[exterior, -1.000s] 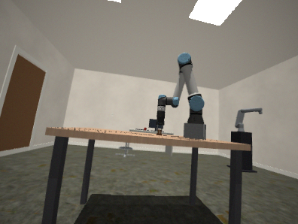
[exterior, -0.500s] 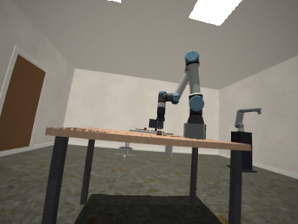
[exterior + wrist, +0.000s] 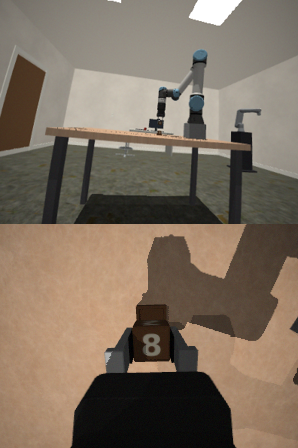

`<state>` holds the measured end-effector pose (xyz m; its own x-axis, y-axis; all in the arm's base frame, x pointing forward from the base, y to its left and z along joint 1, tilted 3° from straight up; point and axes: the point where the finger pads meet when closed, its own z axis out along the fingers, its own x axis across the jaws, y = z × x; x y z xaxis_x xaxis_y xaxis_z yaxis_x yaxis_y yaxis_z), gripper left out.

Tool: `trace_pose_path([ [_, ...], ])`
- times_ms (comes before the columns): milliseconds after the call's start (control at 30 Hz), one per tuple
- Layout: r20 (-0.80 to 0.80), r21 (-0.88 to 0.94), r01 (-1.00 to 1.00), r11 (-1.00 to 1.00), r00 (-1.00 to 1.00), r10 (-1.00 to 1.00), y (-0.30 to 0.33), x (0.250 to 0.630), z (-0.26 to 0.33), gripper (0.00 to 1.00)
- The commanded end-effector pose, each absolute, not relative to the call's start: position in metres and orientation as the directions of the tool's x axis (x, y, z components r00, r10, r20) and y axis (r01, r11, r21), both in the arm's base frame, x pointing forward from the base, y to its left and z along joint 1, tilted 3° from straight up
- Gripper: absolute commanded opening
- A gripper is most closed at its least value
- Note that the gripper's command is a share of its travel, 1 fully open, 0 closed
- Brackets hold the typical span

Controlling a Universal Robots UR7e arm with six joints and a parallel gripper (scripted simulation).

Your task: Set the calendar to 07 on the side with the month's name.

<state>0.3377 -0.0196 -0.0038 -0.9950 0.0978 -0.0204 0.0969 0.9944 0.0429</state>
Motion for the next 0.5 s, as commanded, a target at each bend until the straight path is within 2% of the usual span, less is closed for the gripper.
trace_pose_path([
  [0, -0.021, 0.043, 0.097, 0.994, -0.995, 0.098, -0.02, 0.3376, 0.0066, 0.6],
  [467, -0.021, 0.043, 0.097, 0.994, -0.995, 0.098, -0.0202, 0.3375, 0.0101, 0.6],
])
